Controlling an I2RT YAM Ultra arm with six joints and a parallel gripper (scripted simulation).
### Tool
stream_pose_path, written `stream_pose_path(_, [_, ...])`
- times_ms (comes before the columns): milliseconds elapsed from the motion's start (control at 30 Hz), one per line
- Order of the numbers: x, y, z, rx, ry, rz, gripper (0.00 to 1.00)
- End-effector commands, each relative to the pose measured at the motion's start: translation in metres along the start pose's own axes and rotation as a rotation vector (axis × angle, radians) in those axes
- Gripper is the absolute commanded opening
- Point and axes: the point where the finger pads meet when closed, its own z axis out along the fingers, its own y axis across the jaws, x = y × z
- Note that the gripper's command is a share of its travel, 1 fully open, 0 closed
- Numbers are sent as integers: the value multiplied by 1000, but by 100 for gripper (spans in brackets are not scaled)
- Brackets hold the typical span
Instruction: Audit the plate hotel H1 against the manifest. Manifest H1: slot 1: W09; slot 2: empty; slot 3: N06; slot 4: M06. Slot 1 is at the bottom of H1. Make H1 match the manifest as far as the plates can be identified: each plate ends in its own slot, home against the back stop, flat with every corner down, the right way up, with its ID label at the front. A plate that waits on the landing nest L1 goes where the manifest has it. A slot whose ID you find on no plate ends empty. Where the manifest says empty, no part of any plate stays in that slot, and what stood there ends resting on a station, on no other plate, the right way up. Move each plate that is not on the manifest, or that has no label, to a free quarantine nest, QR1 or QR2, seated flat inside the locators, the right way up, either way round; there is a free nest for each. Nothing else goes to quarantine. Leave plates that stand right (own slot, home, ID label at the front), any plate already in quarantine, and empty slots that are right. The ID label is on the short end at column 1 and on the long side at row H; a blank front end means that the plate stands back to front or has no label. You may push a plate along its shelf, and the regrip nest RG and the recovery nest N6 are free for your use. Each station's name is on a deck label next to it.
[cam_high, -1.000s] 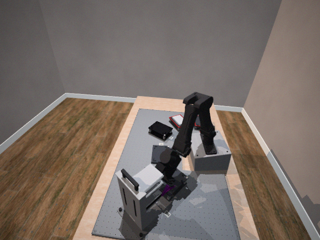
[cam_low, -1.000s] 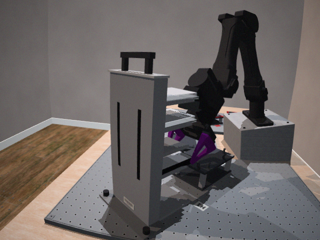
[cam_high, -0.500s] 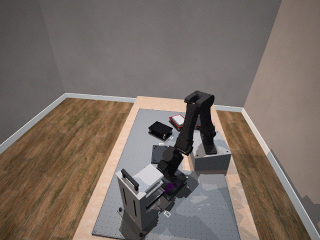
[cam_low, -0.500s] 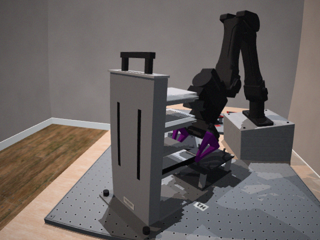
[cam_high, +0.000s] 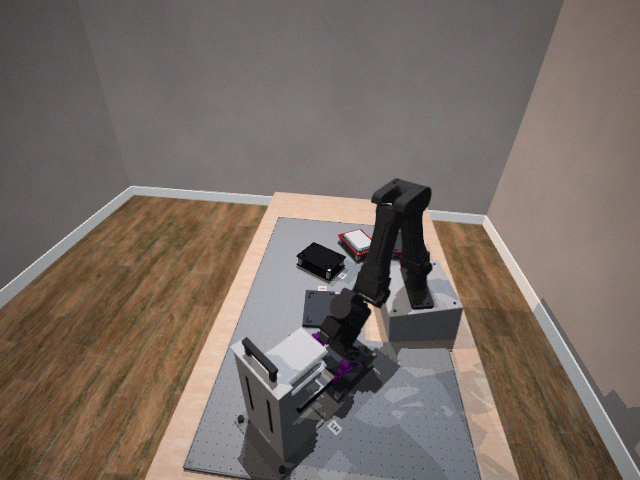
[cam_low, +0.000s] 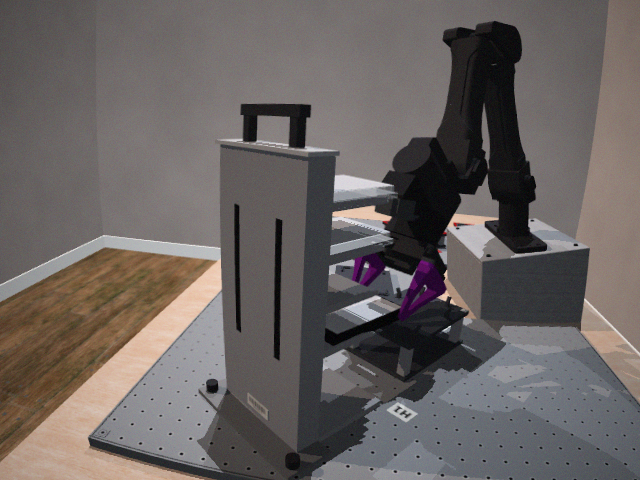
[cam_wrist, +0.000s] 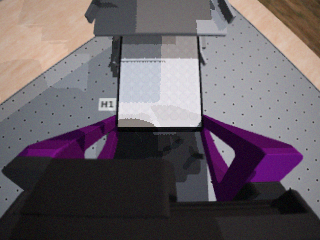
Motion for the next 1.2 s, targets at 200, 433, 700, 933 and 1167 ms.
stream_pose_path(200, [0, -1, -11, 1, -21, 2, 86])
stream_pose_path(433, [5, -1, -15, 1, -20, 2, 86])
stream_pose_path(700, [12, -1, -23, 1, -20, 2, 86])
stream_pose_path(933, [18, -1, -29, 1, -20, 2, 86])
stream_pose_path(1167, [24, -1, -34, 1, -20, 2, 86])
